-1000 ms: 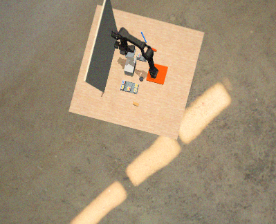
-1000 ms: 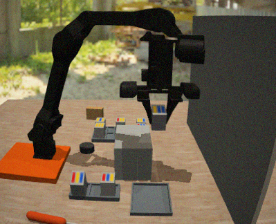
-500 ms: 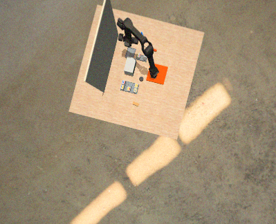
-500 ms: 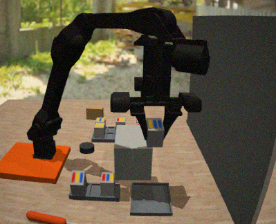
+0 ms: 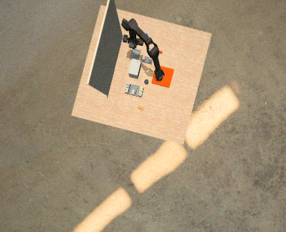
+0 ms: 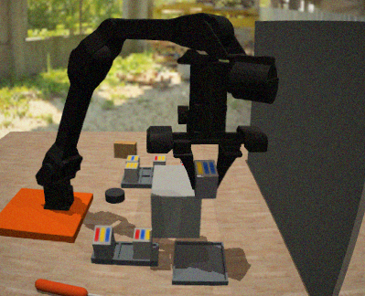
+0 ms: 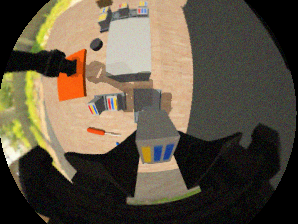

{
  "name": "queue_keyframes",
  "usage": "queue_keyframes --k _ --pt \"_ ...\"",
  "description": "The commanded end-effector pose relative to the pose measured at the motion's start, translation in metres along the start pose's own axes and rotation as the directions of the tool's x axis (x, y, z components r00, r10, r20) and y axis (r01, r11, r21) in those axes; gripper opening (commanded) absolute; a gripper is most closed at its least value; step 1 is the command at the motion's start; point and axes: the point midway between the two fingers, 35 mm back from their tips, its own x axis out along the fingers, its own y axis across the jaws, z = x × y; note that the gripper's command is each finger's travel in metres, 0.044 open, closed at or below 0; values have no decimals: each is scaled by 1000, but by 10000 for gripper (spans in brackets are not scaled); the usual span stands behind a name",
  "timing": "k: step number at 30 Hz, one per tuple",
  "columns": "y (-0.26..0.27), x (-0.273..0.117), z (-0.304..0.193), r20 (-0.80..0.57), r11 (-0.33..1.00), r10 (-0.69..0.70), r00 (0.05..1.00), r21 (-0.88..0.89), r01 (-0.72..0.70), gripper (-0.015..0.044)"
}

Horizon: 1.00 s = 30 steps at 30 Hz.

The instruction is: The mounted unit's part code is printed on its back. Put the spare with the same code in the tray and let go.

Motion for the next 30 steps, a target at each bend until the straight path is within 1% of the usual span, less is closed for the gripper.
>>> queue_keyframes --k 1,30 --pt "-1 2 0 1 1000 -3 1000 -3 3 0" --pt "-4 22 -3 2 1000 -2 1000 -3 2 0"
